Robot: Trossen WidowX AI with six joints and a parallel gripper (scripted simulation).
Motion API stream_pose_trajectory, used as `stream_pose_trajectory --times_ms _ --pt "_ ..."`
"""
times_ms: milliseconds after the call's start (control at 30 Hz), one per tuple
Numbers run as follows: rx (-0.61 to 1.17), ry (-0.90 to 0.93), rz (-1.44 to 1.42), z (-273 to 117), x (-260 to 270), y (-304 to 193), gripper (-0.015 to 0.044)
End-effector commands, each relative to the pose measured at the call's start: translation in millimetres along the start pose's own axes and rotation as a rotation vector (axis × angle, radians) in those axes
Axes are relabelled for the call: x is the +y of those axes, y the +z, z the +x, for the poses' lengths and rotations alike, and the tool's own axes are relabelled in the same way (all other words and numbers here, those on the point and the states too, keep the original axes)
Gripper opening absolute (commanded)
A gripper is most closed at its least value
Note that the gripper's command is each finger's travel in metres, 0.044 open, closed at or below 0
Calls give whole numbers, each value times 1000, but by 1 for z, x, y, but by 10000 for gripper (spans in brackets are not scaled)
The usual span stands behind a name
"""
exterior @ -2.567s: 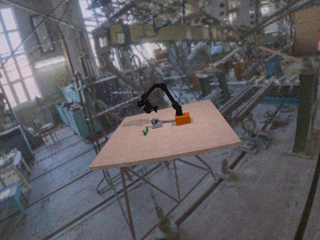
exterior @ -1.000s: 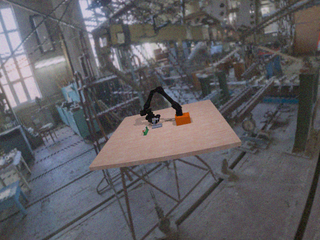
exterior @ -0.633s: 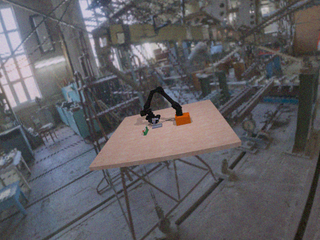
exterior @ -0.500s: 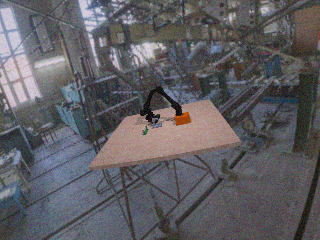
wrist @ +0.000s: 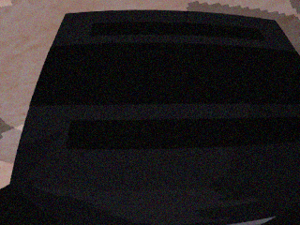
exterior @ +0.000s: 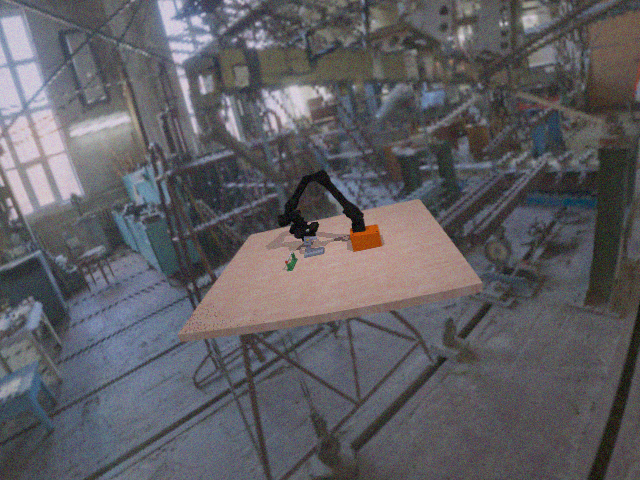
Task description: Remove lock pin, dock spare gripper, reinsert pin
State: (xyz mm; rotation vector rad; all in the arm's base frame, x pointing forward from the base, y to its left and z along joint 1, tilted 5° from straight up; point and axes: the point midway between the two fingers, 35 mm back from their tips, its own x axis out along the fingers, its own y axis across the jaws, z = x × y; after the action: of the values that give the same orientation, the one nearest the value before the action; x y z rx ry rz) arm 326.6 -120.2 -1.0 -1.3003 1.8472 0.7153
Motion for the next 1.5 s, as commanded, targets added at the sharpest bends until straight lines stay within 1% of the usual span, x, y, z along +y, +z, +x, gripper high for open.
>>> stream_pose_trajectory --times_ms 0,233,667,1467 --pt "-1 -19 13 -26 -4 -14 0" --pt "-1 -18 13 -63 2 -37 0" --pt "0 -15 21 -59 3 -34 0" --pt "64 -62 483 -77 20 -15 0"
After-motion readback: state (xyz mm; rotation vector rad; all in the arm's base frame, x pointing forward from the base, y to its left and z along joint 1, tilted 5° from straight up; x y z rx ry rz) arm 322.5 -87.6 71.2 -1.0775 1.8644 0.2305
